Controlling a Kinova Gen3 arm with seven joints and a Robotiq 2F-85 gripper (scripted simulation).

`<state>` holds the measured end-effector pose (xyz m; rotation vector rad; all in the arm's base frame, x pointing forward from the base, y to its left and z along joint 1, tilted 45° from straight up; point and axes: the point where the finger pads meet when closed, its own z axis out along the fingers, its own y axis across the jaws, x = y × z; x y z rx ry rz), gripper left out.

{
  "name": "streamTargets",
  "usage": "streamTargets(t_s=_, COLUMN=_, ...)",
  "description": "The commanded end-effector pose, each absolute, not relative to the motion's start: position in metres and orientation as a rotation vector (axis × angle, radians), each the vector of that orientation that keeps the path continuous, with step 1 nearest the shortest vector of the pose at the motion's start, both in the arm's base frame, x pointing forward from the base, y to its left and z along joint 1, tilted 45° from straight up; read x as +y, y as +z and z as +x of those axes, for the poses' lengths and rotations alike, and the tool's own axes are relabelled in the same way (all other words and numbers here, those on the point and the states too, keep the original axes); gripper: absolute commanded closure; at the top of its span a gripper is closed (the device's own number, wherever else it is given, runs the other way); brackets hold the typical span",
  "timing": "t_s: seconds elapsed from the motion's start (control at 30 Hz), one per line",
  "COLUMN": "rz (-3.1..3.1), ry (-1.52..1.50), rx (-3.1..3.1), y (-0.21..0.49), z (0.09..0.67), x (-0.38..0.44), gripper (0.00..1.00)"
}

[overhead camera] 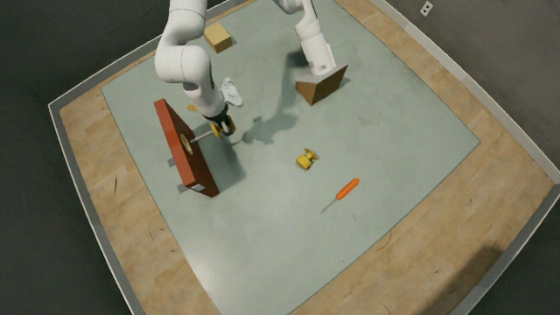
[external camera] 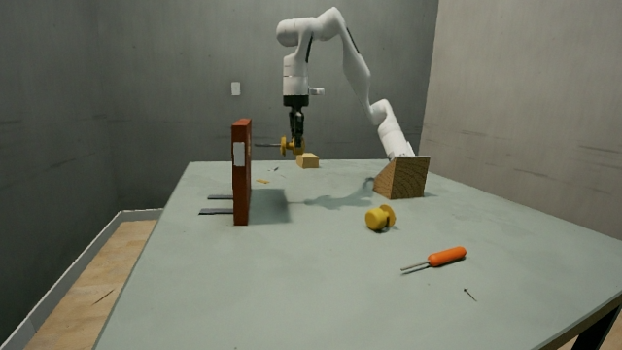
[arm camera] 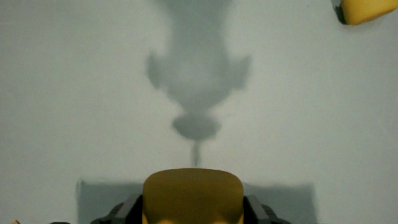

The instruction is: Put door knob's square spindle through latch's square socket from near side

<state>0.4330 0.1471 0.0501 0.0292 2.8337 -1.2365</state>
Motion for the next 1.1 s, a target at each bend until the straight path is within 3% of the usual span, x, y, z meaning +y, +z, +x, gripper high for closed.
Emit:
streamTargets(t_s=0.0, rz=0.043, ry=-1.250, rx=2.828, y=0.0504, z=0.4301, x=0.1460, gripper=0.37)
streamTargets(t_s=1.07, rz=0.035, ry=-1.245, rx=2.827, y=0.0519, z=0.4398, x=0.1470, gripper=0.37)
